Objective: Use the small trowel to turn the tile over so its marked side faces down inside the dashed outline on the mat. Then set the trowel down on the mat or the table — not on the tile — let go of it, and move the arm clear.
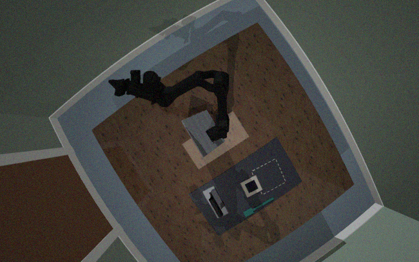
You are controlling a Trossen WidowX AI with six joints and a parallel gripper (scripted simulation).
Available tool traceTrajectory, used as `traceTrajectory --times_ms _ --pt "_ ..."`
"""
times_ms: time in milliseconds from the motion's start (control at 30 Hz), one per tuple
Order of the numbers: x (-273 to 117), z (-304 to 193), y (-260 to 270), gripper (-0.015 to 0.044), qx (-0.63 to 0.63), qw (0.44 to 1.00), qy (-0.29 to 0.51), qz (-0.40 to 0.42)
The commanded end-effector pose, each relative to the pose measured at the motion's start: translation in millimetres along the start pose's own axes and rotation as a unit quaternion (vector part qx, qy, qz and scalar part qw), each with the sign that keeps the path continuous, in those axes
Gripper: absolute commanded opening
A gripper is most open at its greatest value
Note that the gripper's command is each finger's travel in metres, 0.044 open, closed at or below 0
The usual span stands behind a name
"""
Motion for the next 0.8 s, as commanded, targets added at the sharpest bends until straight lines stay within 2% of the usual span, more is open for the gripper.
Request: traceTrajectory --times_ms 0,200,333,767 --pt "0.0 0.0 0.0 0.01 0.0 1.0 0.0 0.0" --pt "0.0 0.0 0.0 0.01 0.0 1.0 0.0 0.0" --pt "0.0 0.0 0.0 0.0 0.0 1.0 0.0 0.0" --pt "0.0 0.0 0.0 0.0 0.0 1.0 0.0 0.0"
Point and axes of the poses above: the point midway between the two fingers, 35 mm back from their tips, its own x axis out along the fingers, its own y axis across the jaws, z = x × y, the point moved 9 cm from there along -x, back along the fingers, and after that the axes turned 15 degrees about x, right-handed, at the moved point
